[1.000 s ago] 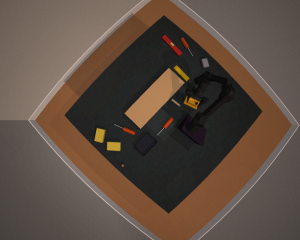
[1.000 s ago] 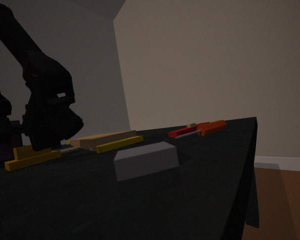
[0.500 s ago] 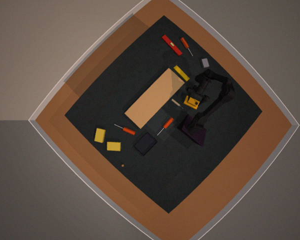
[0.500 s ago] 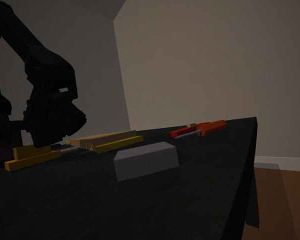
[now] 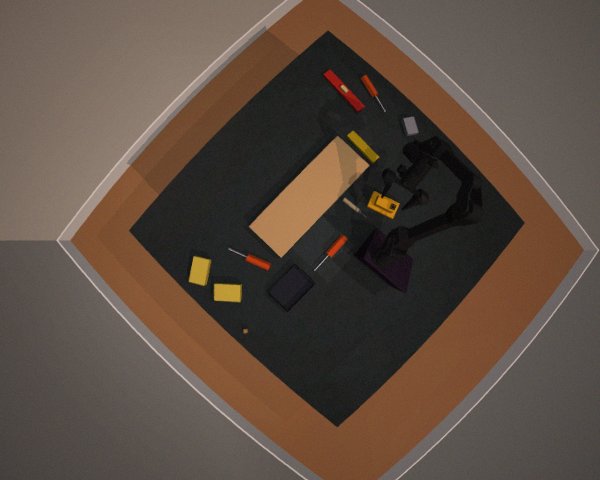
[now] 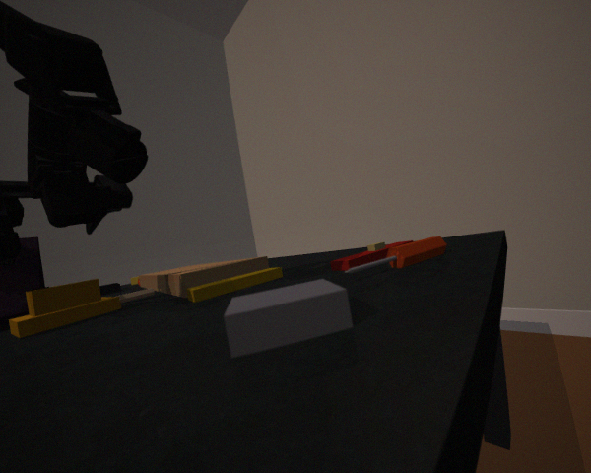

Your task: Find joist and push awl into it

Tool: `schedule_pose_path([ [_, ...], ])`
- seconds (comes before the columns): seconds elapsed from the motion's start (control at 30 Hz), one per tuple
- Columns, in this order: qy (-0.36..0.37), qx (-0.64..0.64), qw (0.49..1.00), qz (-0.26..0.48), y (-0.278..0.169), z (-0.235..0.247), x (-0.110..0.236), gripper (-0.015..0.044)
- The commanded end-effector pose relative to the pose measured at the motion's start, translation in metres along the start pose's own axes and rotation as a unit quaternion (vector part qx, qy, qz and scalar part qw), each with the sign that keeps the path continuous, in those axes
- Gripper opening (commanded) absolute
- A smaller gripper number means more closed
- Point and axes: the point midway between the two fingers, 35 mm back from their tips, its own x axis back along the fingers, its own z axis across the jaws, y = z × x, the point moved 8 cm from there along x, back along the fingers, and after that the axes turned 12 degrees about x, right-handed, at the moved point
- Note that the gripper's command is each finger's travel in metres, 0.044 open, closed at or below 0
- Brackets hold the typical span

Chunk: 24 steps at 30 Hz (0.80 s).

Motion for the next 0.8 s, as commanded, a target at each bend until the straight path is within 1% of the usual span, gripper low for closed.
schedule_pose_path([
  [0.0, -0.014, -0.024, 1.0, -0.002, 0.003, 0.002, -0.005, 0.044],
  [0.07, -0.046, -0.09, 0.995, -0.026, 0.001, 0.005, -0.012, 0.044],
  [0.17, -0.085, -0.199, 0.973, -0.08, -0.002, 0.01, -0.024, 0.044],
  [0.27, -0.105, -0.303, 0.936, -0.146, -0.005, 0.015, -0.034, 0.044],
  [0.33, -0.106, -0.37, 0.902, -0.195, -0.007, 0.018, -0.041, 0.044],
  [0.43, -0.087, -0.462, 0.84, -0.27, -0.011, 0.022, -0.05, 0.044],
  [0.57, -0.027, -0.564, 0.741, -0.363, -0.017, 0.027, -0.062, 0.044],
  [0.63, 0.0, -0.583, 0.709, -0.397, -0.019, 0.029, -0.066, 0.044],
  [0.77, 0.057, -0.632, 0.642, -0.43, -0.023, 0.031, -0.071, 0.044],
])
